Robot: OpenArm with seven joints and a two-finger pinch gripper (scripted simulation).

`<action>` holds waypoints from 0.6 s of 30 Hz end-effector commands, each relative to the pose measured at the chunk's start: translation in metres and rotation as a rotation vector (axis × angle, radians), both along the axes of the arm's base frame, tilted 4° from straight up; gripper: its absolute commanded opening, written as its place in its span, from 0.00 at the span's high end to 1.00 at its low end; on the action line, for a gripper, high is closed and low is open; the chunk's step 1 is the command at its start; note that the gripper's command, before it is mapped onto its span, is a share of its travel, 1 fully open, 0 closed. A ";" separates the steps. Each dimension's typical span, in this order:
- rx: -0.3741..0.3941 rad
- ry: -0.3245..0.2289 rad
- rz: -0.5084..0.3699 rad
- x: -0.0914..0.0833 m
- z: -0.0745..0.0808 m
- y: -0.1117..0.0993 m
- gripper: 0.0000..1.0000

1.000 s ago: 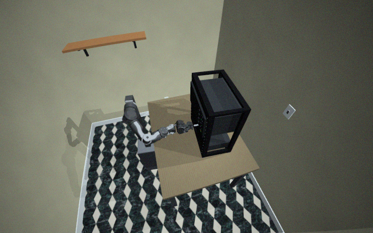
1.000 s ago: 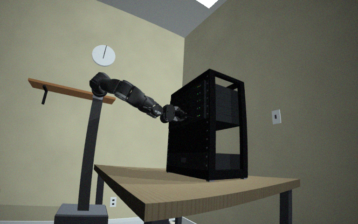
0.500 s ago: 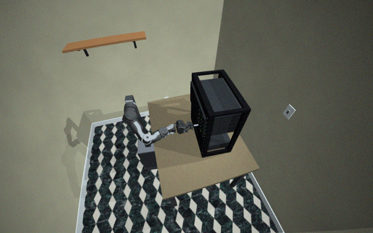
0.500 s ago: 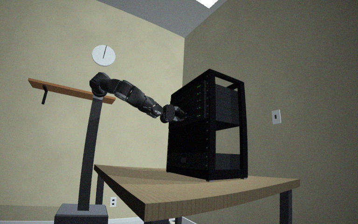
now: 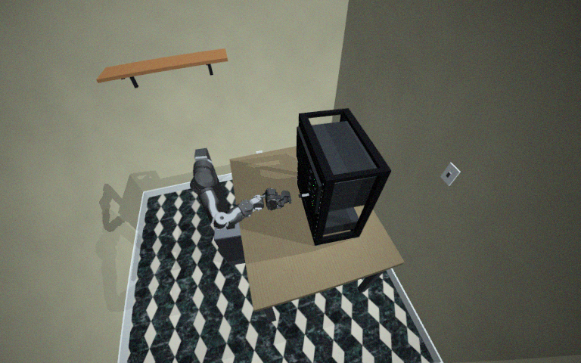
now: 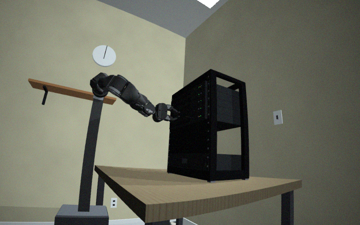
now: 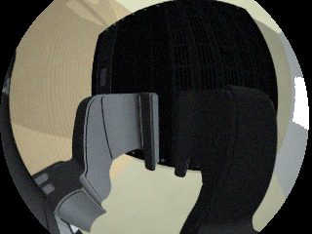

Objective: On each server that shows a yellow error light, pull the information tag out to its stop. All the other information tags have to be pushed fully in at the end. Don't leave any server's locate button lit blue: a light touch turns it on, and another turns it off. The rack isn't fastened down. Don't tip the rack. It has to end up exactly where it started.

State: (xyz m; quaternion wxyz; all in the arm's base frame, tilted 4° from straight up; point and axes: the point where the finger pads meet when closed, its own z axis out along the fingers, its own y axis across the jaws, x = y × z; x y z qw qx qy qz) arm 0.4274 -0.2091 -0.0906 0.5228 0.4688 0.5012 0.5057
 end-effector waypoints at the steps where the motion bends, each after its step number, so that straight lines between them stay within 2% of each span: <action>1: 0.003 -0.008 -0.005 0.000 0.002 -0.001 0.90; 4: 0.002 0.003 -0.005 0.000 0.002 -0.001 0.90; 6: 0.004 -0.001 -0.006 0.000 0.008 -0.001 0.90; 11: 0.004 -0.008 -0.007 -0.002 0.034 0.000 0.90; 17: 0.005 -0.002 -0.005 -0.005 0.077 0.002 0.90; 18: 0.005 -0.002 -0.005 -0.005 0.077 0.002 0.90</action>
